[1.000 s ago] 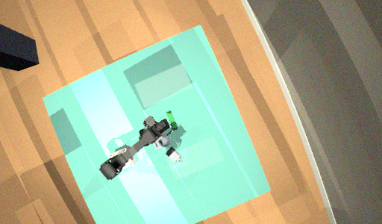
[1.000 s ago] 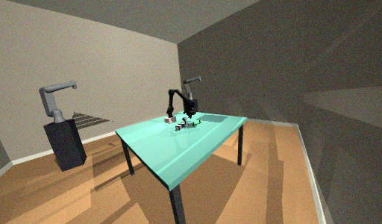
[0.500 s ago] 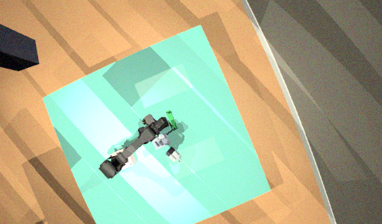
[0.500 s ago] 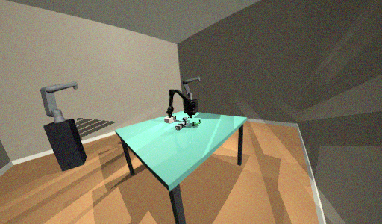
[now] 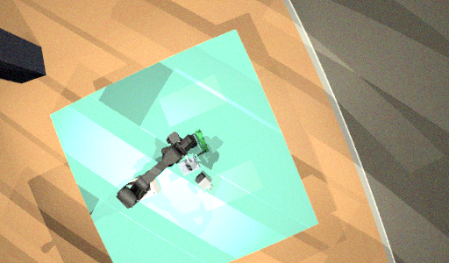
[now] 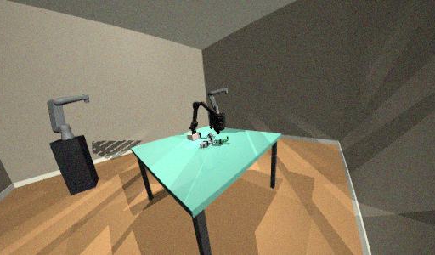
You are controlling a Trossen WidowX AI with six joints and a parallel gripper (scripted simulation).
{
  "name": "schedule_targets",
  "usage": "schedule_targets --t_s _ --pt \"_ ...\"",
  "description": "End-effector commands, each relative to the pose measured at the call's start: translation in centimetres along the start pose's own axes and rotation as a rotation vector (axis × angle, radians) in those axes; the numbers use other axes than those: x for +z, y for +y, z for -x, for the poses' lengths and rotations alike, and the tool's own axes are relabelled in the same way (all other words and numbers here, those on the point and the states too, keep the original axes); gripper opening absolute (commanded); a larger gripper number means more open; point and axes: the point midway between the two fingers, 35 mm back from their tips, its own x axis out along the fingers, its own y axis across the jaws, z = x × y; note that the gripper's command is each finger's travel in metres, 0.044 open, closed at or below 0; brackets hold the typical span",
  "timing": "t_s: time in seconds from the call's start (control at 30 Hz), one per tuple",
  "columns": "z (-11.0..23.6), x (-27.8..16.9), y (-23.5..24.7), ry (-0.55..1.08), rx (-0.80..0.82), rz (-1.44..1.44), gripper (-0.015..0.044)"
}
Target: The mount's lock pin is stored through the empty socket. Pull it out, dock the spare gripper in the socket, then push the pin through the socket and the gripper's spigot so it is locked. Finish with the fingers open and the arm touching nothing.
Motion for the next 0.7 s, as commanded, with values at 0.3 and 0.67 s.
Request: schedule_targets --t_s 0.3,0.67 --pt "-0.1 1.1 -0.1 0.004 0.0 -0.001 0.0" --pt "0.0 2.1 -0.1 0.006 0.002 -0.001 0.0"
